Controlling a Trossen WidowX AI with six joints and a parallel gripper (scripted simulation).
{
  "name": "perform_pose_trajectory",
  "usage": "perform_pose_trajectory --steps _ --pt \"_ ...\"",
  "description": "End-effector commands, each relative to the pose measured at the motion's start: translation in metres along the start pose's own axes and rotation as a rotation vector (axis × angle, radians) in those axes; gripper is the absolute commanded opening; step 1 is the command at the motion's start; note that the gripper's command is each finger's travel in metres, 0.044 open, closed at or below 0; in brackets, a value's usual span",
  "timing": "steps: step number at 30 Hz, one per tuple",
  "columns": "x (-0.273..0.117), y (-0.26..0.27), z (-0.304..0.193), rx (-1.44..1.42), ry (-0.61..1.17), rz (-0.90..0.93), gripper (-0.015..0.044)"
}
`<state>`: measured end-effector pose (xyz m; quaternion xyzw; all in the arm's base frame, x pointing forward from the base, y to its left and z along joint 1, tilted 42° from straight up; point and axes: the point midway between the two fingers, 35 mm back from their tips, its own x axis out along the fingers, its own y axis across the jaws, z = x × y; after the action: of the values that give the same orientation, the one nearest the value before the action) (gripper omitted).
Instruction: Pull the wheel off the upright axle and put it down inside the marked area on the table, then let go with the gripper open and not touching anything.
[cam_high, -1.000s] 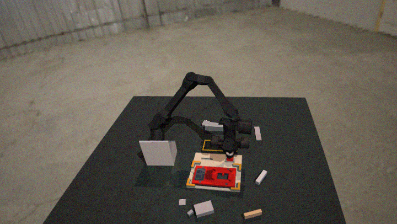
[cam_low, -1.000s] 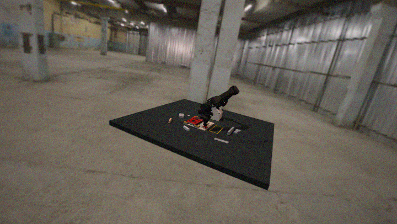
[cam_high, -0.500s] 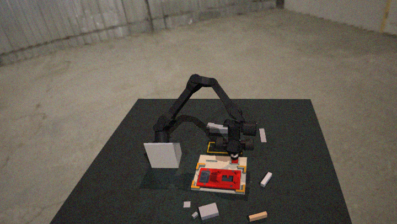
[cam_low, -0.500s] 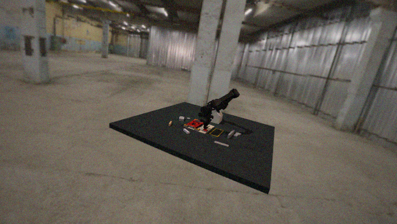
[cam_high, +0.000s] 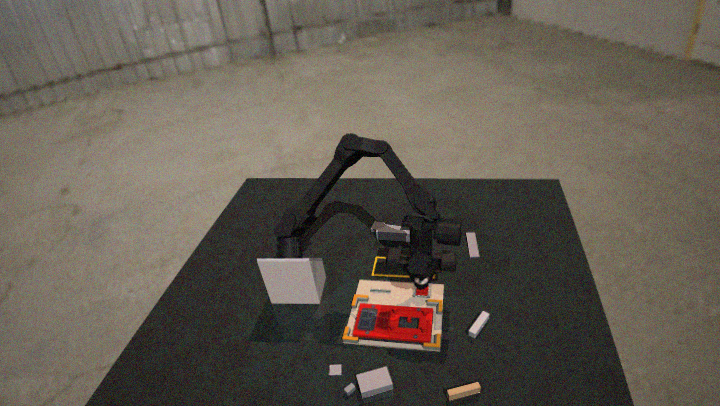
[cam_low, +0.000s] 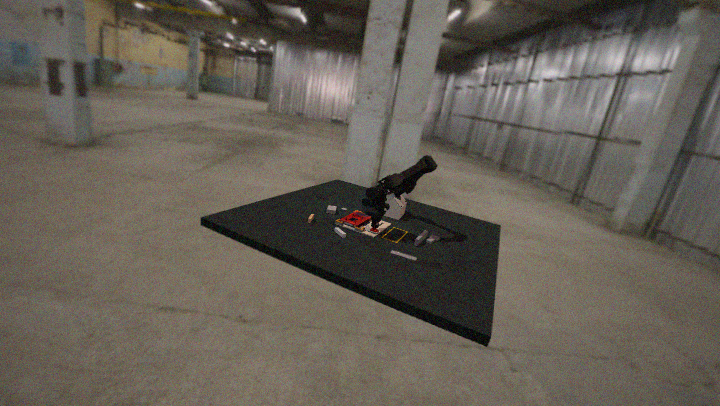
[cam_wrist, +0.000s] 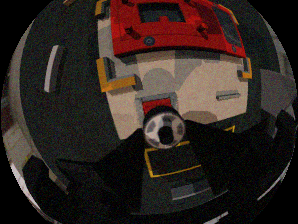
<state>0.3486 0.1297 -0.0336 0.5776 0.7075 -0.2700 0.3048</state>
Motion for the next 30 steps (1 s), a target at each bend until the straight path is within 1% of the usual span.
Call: perform_pose_trajectory --steps 1,30 --pt "-0.0043 0.0001 0.0011 0.002 -0.001 0.003 0.0" --pt "-0.0139 0.0002 0.0013 0.004 -0.001 0.006 0.0"
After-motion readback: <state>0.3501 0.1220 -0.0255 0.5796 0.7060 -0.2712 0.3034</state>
